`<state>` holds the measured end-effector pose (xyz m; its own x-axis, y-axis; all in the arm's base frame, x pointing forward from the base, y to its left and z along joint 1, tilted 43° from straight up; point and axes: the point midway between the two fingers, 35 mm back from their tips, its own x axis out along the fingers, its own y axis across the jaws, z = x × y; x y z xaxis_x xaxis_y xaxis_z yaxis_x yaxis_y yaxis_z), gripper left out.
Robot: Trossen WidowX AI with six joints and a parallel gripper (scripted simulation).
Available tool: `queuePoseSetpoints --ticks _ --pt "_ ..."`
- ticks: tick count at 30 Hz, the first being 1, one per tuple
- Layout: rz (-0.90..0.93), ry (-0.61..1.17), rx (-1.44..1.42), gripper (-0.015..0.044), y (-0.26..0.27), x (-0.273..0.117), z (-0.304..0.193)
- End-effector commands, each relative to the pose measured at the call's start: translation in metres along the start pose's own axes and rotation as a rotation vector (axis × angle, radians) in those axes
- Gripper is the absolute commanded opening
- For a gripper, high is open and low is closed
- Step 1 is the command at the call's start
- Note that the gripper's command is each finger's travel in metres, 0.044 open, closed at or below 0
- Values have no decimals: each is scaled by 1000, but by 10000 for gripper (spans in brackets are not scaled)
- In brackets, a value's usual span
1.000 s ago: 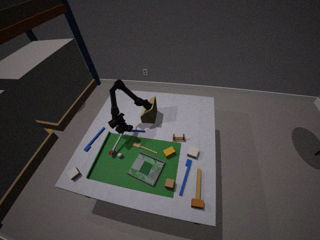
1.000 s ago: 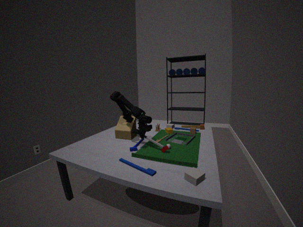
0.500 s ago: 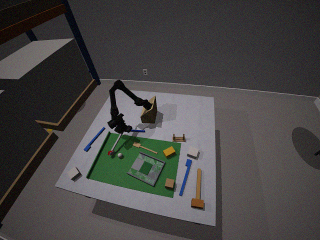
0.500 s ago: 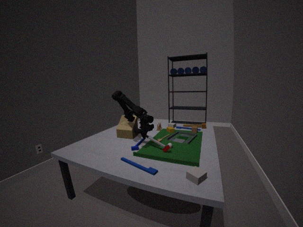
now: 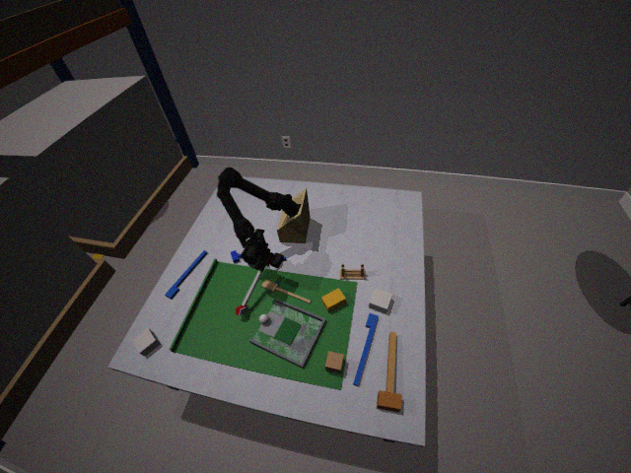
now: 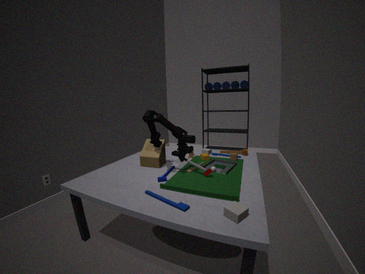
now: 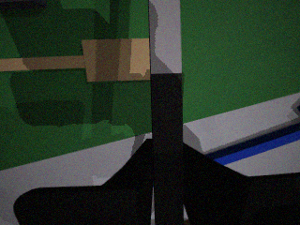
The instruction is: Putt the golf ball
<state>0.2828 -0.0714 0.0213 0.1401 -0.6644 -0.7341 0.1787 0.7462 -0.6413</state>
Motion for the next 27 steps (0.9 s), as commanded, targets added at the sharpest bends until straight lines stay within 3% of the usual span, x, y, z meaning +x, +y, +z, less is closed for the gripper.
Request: queuePoseSetpoints --ticks 1,9,27 --pt "1 -14 7 0 2 -14 4" --pt "1 -14 7 0 1 -55 3" --pt "3 -5 -3 0 3 -49 1"
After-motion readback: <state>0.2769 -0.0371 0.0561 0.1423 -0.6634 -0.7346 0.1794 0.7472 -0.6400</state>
